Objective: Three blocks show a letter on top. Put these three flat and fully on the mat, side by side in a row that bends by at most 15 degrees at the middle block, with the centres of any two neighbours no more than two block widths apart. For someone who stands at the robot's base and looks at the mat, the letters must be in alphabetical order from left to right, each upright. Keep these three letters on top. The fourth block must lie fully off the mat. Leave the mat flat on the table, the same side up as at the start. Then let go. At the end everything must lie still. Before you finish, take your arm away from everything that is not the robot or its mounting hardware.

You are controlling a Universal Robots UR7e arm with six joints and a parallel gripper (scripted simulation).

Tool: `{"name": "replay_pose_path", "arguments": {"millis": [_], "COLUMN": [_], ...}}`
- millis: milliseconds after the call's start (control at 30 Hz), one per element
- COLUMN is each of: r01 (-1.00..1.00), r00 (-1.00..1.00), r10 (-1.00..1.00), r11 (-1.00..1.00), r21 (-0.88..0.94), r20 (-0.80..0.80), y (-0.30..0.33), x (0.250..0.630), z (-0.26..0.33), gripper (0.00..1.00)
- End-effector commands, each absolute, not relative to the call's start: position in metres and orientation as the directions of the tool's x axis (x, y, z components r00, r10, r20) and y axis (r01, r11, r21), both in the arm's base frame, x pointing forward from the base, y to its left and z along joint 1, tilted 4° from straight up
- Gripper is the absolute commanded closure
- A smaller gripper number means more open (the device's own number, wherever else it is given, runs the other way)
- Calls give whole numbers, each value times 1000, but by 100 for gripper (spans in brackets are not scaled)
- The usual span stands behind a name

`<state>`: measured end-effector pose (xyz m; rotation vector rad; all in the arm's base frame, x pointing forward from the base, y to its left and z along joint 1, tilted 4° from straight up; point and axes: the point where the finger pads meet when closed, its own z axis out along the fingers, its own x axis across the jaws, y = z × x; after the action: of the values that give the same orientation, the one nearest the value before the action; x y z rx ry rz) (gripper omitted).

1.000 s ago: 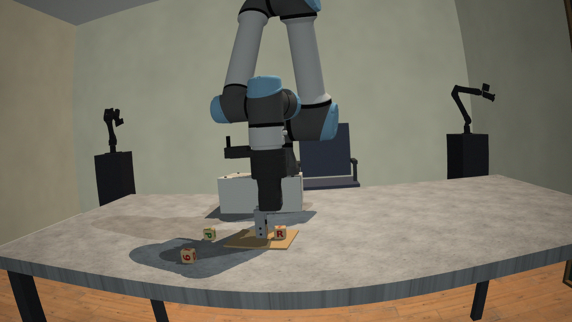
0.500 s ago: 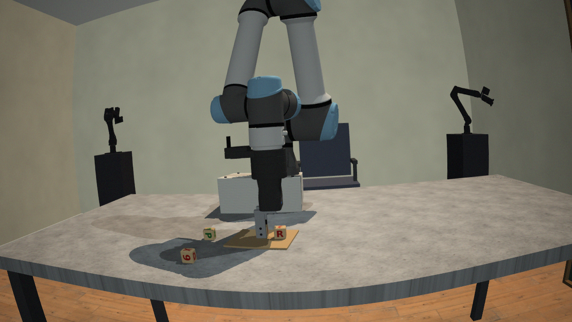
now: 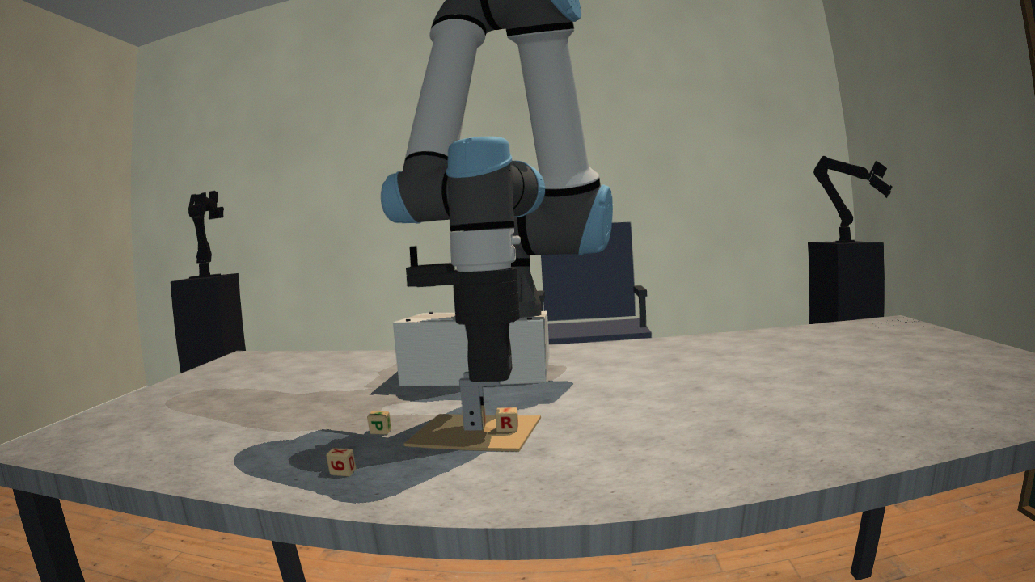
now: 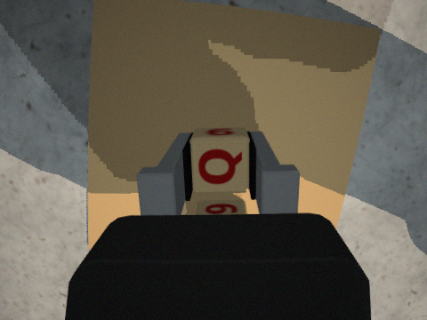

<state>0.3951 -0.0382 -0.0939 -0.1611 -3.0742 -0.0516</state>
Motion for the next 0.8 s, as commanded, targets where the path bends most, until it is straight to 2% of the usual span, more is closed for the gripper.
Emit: {"name": "replay_pose_path", "arguments": {"millis": [0, 767], "r01": [104, 104], "r00": [-993, -993], "r10": [102, 102], "r11": [994, 994], "r21": [30, 30], "r20": [64, 66], "y": [-38, -37], "x": [394, 393], "z": [-94, -97], "gripper": [51, 51]}}
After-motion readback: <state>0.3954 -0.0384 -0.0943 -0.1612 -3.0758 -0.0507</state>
